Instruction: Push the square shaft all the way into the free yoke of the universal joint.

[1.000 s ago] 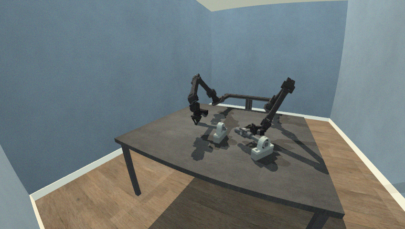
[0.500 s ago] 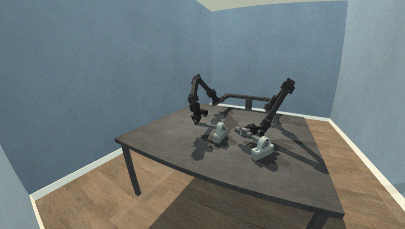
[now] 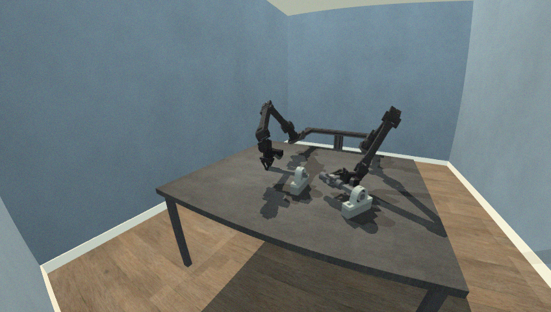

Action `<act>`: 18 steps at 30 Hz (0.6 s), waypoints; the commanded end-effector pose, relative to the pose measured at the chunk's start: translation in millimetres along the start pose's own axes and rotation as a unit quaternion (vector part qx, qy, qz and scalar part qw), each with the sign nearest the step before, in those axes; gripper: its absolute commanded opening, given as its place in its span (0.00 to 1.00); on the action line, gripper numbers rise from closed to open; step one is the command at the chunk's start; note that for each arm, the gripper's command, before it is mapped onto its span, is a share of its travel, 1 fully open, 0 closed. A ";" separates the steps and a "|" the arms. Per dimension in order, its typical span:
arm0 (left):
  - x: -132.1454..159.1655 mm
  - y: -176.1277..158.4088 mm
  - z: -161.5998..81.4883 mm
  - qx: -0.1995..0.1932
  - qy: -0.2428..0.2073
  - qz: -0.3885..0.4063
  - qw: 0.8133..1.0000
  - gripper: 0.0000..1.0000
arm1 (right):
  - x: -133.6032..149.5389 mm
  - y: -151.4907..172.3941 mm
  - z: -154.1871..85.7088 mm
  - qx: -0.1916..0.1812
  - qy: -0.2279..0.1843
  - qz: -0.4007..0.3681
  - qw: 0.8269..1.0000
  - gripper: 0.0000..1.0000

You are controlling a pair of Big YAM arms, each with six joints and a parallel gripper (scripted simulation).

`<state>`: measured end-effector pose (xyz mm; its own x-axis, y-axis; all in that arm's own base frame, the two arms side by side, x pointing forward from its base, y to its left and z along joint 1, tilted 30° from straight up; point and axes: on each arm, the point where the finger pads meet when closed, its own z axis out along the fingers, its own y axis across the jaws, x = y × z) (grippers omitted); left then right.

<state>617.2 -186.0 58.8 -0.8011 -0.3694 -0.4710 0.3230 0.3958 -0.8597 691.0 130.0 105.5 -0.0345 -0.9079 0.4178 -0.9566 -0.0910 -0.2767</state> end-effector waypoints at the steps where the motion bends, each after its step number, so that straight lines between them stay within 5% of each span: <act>1: -7.5 -16.4 4.4 0.022 -0.001 0.002 1.000 0.34 | 1.8 -6.3 -11.8 0.012 -0.003 0.004 1.000 0.18; 5: 13.8 -8.3 10.8 0.016 0.005 -0.011 1.000 0.34 | 1.8 -6.3 -11.8 0.012 -0.003 0.004 1.000 0.18; 18: 16.7 -5.9 21.4 0.011 -0.107 -0.012 0.994 0.34 | 1.8 -6.3 -11.8 0.012 -0.003 0.004 1.000 0.18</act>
<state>620.5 -193.5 55.3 -0.6729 -0.5214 -0.5248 0.3310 0.4223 -0.8439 691.0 130.0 105.5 -0.0345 -0.9079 0.4178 -0.9566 -0.0910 -0.2767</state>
